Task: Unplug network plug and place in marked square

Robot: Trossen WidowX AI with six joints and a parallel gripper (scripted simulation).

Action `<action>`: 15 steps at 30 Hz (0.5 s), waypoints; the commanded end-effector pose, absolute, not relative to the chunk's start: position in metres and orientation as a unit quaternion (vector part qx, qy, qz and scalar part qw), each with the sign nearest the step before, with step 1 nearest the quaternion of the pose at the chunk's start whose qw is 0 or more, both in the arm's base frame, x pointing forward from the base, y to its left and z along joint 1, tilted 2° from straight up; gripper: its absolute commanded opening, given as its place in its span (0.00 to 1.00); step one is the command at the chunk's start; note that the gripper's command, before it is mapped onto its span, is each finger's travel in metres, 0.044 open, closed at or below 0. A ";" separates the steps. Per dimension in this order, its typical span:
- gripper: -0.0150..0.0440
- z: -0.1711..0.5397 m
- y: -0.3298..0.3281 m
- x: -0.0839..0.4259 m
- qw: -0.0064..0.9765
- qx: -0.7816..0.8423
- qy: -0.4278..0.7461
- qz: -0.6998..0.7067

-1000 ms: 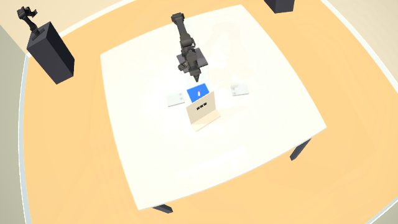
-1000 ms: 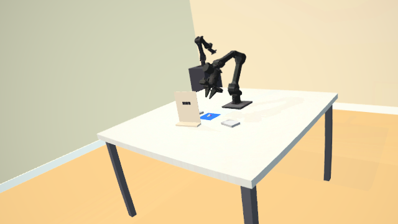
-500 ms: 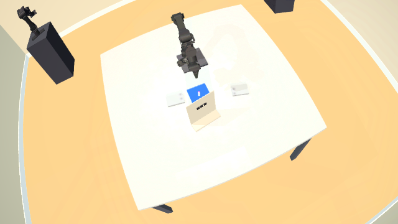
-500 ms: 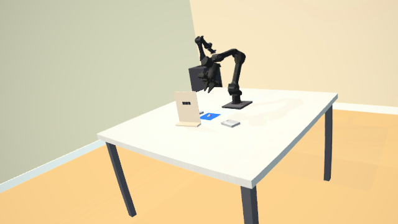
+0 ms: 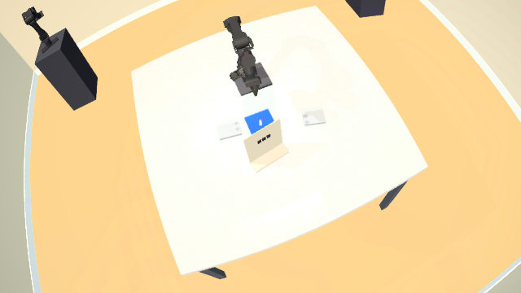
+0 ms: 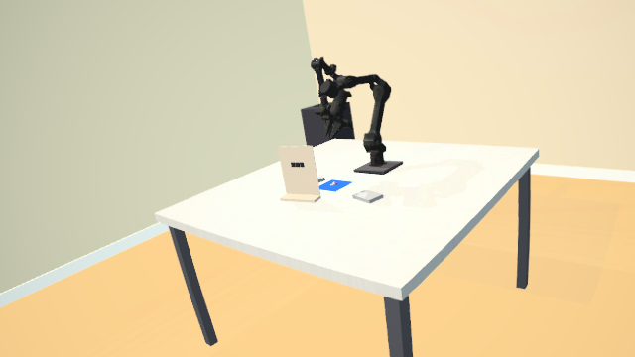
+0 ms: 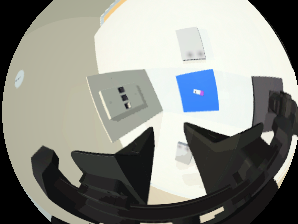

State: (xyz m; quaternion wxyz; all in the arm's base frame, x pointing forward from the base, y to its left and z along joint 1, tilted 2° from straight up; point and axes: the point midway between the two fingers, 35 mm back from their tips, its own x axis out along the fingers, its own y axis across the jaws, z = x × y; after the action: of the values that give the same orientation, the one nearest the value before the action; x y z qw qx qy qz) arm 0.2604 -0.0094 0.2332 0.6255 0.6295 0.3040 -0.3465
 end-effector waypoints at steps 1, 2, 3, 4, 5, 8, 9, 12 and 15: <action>0.52 0.244 -0.010 0.259 0.625 0.630 0.301 -0.349; 0.52 0.245 -0.010 0.258 0.625 0.630 0.301 -0.349; 0.52 0.246 -0.010 0.258 0.625 0.630 0.301 -0.349; 0.56 0.246 -0.010 0.258 0.625 0.630 0.301 -0.349; 0.61 0.246 -0.010 0.258 0.625 0.630 0.301 -0.349; 0.74 0.246 -0.010 0.258 0.625 0.630 0.301 -0.349; 0.79 0.246 -0.010 0.258 0.625 0.630 0.301 -0.349; 0.92 0.246 -0.010 0.258 0.625 0.630 0.301 -0.349; 1.00 0.246 -0.010 0.258 0.625 0.630 0.301 -0.349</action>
State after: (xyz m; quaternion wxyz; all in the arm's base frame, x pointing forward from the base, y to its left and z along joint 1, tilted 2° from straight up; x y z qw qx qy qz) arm 0.2586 -0.0092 0.2459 0.6257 0.6299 0.3031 -0.3462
